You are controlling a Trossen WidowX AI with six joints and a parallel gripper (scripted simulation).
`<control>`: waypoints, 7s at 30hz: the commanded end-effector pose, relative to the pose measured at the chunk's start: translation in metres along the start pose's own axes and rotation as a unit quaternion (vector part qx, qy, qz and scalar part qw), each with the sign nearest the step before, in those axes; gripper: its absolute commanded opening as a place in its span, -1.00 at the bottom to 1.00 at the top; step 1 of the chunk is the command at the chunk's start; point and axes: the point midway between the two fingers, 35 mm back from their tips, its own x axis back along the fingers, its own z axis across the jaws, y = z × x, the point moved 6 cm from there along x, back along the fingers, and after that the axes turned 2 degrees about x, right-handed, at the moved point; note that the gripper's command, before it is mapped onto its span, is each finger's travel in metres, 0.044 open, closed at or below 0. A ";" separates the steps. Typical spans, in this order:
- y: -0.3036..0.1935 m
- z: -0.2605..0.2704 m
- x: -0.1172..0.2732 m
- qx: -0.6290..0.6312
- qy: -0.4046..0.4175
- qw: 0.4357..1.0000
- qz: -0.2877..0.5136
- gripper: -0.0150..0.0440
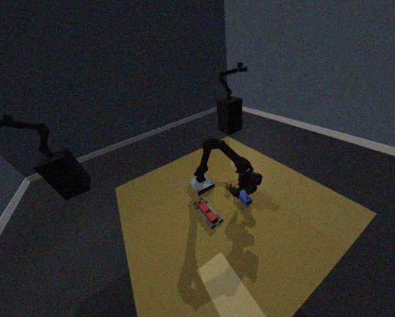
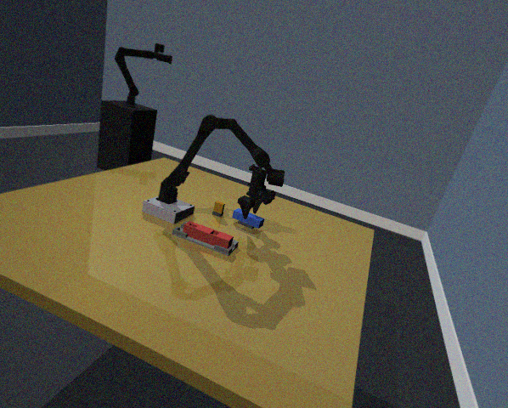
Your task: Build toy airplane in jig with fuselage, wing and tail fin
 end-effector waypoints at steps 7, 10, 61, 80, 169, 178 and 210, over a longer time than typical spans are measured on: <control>-0.003 -0.001 -0.022 -0.004 -0.003 1.000 0.010 1.00; -0.003 -0.001 -0.022 -0.004 -0.003 1.000 0.010 1.00; 0.003 0.001 0.077 -0.003 -0.003 1.000 0.010 -0.49; 0.005 -0.017 0.102 -0.049 -0.005 0.999 0.010 -0.49; -0.019 -0.265 0.065 -0.652 -0.017 0.758 0.000 0.17; -0.019 -0.265 0.065 -0.652 -0.017 0.758 0.000 0.17; -0.019 -0.265 0.035 -0.652 -0.017 0.758 0.000 0.17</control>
